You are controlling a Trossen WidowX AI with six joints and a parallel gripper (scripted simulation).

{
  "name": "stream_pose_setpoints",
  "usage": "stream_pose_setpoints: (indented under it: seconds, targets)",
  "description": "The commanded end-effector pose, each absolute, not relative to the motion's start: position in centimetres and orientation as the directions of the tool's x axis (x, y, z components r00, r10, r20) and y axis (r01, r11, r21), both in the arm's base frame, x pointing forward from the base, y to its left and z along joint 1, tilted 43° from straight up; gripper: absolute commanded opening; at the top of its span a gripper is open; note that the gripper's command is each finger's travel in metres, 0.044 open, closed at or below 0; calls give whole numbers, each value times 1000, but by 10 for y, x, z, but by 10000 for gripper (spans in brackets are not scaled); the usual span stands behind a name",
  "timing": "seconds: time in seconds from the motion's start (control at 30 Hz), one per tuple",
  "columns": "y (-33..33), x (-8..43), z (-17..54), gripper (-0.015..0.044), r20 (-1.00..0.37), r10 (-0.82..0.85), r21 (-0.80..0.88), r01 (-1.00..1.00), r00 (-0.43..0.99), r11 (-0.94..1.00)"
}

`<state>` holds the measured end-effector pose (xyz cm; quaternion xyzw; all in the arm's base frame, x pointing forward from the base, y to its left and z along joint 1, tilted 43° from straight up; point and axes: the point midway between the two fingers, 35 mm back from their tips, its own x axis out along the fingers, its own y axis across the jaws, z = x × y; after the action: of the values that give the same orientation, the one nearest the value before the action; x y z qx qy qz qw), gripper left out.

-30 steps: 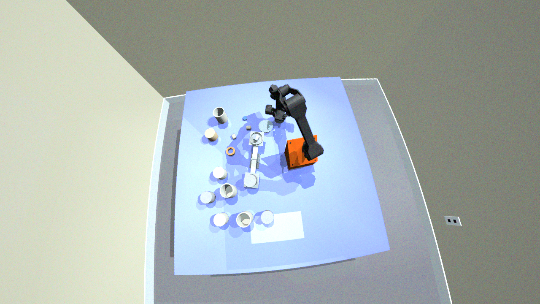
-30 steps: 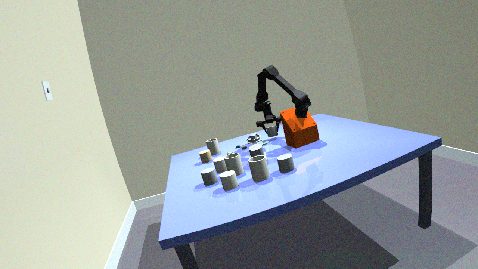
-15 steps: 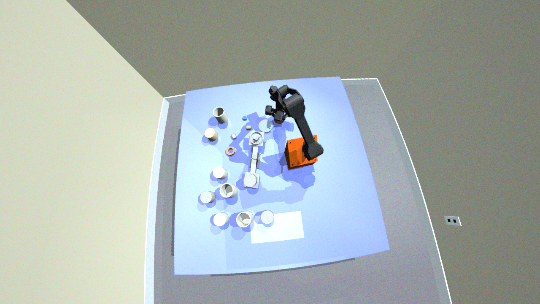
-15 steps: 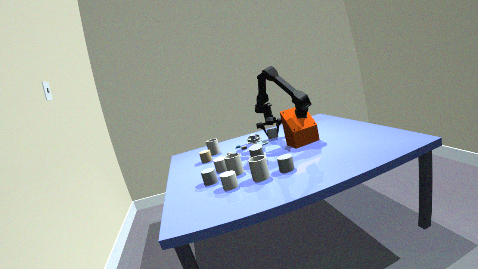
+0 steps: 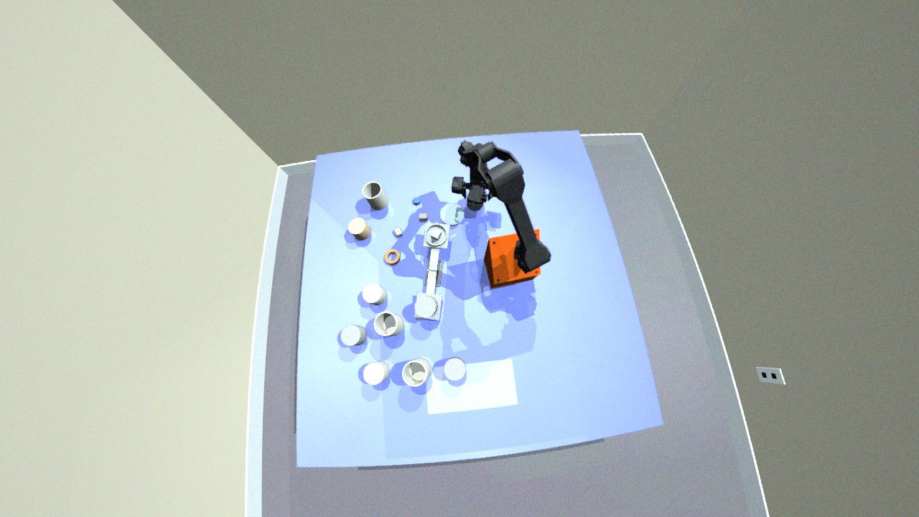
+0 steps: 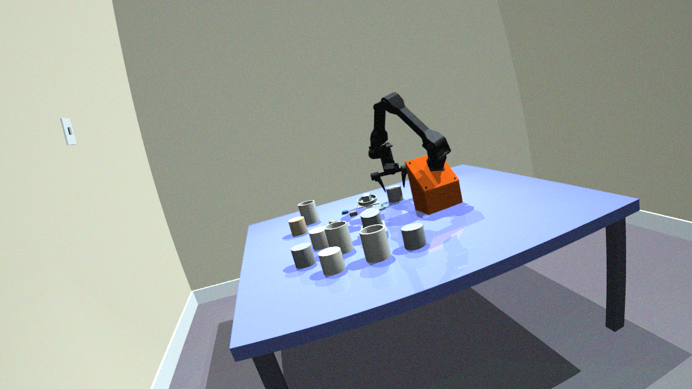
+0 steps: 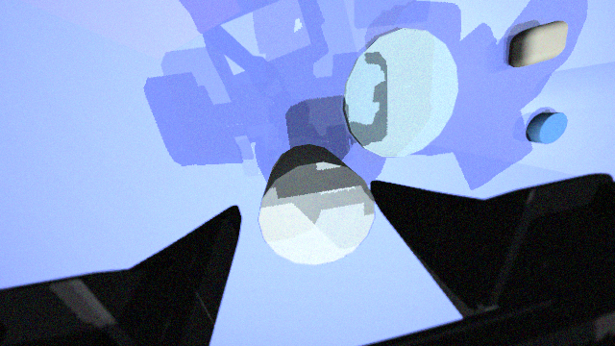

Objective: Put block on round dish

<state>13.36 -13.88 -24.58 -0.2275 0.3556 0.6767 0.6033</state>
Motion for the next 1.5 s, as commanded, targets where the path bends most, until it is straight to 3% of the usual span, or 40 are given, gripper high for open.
stream_pose_setpoints:
  seconds: [0.0,0.1,0.33,0.53,0.8,1.47]
  targets:
    - [-160,141,-231,440,-758,634,190,-982,-155,-14]
    - [-160,141,-231,440,-758,634,190,-982,-155,-14]
    - [-165,165,-214,260,-804,572,194,-981,-161,-4]
    - [-141,214,-181,260,-800,582,241,-966,-146,89]
    - [-49,294,-101,260,-752,642,383,-891,-146,245]
    - [-26,296,-109,260,-745,650,398,-881,-149,254]
